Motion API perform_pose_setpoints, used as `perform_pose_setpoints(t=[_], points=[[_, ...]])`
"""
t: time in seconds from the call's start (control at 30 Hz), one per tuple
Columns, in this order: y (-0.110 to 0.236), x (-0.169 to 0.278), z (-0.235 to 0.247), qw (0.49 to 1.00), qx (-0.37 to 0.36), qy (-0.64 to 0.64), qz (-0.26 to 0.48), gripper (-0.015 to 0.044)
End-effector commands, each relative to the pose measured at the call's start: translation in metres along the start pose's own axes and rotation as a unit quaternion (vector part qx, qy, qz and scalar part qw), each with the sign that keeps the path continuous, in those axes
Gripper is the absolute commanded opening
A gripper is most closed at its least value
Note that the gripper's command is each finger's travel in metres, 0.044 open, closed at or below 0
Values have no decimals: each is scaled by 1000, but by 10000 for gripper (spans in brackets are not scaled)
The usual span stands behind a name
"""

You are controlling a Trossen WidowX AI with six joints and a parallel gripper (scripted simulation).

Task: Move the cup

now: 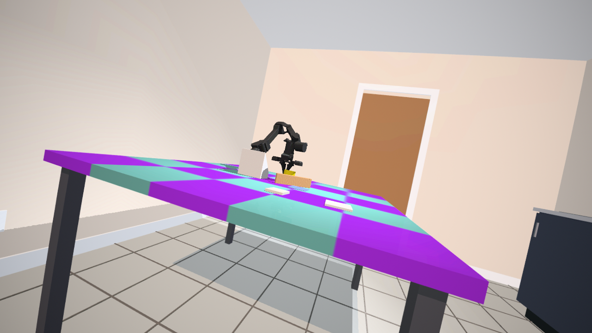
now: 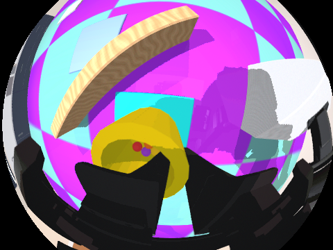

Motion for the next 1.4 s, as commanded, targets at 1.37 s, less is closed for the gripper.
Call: perform_pose_setpoints(t=[1.37], points=[[24, -1, 2, 1000, 0, 0, -2, 147]])
Point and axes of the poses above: the point midway between the two fingers, 35 mm back from their tips, its own y axis back along the fingers, its own z axis across the jaws, x = y × z, the point moved 7 cm from there along y, back along the fingers, and after that the axes turned 10 degrees about -y, right-handed, at the moved point
